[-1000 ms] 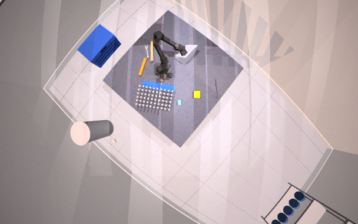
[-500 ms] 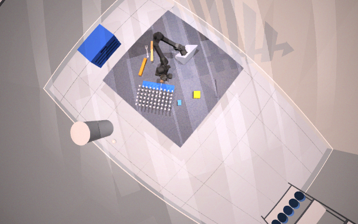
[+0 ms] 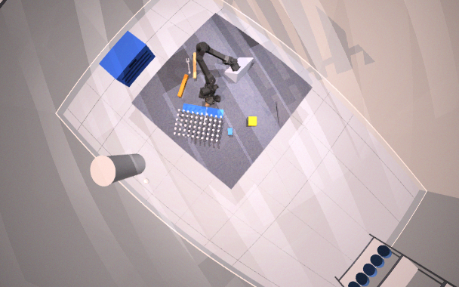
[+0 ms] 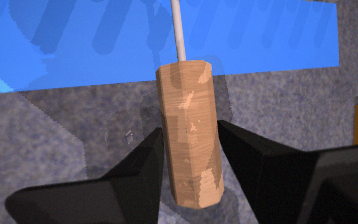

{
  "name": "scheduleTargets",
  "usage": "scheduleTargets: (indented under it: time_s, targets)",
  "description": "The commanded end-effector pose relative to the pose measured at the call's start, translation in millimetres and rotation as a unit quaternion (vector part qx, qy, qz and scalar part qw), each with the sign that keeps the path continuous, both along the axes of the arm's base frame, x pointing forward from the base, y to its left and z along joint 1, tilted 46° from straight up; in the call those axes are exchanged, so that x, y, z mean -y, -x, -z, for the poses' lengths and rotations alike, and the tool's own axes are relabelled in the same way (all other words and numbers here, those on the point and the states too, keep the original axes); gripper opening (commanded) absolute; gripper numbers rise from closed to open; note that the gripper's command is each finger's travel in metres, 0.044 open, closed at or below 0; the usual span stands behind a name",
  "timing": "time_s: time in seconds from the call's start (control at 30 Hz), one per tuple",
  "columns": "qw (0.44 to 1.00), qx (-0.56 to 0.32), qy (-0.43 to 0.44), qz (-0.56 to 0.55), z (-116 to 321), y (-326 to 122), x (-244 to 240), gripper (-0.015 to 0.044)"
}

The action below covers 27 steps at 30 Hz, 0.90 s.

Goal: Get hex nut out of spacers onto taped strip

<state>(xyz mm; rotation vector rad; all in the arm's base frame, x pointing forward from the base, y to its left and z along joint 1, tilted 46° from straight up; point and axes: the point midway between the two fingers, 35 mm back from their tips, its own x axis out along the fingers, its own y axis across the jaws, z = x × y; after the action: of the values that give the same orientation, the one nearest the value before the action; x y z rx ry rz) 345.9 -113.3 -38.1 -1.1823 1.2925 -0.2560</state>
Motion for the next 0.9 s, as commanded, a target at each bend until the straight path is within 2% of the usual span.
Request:
scheduleTargets:
  time_s: [0.0, 0.87]
  targets:
    - [1.0, 0.004, 0.0, -0.001, 0, -5, -2, 0.0]
    - [1.0, 0.004, 0.0, -0.001, 6, -19, -6, 0.0]
